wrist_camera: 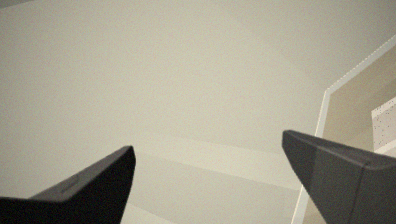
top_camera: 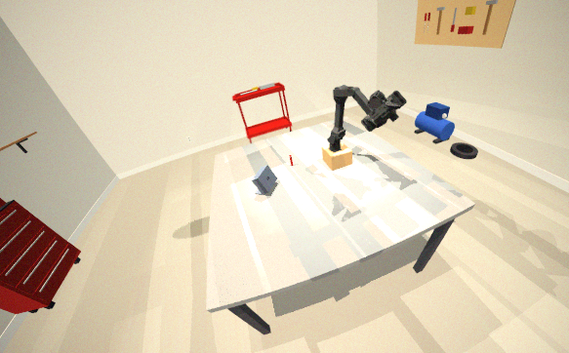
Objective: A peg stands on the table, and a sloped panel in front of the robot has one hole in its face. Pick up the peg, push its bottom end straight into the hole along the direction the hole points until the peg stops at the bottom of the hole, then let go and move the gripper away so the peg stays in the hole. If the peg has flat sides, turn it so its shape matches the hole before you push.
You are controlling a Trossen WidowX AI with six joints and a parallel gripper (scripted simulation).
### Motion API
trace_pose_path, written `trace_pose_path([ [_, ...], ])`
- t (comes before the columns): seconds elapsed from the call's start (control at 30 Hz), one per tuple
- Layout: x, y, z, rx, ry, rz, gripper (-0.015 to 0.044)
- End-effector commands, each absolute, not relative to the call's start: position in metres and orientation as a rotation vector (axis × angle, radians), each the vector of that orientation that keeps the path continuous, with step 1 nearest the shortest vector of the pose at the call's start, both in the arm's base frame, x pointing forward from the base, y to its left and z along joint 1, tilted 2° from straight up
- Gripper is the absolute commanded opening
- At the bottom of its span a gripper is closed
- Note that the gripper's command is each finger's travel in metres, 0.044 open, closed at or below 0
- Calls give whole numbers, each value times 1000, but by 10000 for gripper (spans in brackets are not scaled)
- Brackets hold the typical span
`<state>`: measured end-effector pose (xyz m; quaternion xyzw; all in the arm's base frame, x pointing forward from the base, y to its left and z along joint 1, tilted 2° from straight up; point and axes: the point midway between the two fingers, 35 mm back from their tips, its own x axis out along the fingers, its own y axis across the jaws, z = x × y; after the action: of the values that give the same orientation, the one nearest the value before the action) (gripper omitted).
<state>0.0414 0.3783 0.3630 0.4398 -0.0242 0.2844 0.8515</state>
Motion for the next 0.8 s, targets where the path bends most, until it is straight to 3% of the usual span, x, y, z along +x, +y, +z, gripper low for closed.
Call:
trace_pose_path([
  [0.0, 42, 378, 363, 923, -52, 598, 426],
  [0.77, 134, 387, 354, 607, -183, 486, 440],
])
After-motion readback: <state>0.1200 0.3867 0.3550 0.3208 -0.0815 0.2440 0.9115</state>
